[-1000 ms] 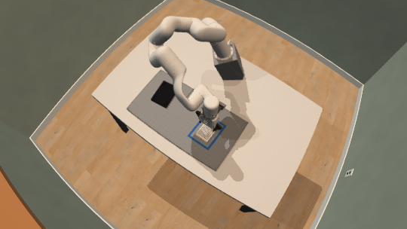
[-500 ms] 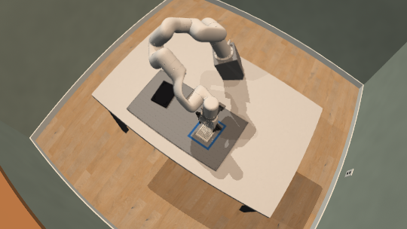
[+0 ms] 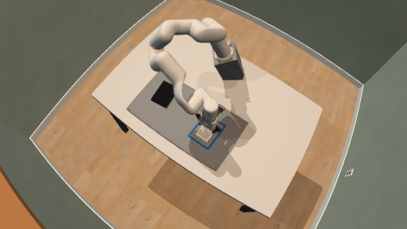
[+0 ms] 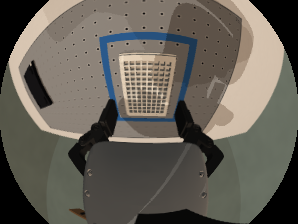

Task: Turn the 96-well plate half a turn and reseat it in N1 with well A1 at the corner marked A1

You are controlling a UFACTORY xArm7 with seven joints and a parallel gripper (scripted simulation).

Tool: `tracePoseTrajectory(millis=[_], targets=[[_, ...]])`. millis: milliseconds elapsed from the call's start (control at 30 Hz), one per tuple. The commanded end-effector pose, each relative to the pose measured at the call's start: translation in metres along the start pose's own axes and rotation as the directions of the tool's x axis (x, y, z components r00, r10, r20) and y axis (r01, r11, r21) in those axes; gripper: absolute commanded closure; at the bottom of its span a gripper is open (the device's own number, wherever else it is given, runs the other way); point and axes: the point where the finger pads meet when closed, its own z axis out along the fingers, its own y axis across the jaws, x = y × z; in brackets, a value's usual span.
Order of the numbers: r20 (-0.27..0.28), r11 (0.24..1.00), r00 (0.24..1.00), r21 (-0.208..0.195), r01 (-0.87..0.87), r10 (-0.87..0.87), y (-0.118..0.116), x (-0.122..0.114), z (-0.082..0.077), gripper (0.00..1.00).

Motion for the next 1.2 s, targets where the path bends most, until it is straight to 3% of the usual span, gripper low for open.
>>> tracePoseTrajectory(millis=[0, 400, 1167], targets=[[0.004, 1.000, 1.000, -0.003, 0.001, -0.001, 0.002, -0.001, 0.005, 0.00], [0.003, 1.000, 1.000, -0.003, 0.001, -0.001, 0.002, -0.001, 0.025, 0.00], [0.003, 1.000, 1.000, -0.003, 0.001, -0.001, 0.002, -0.001, 0.030, 0.00]])
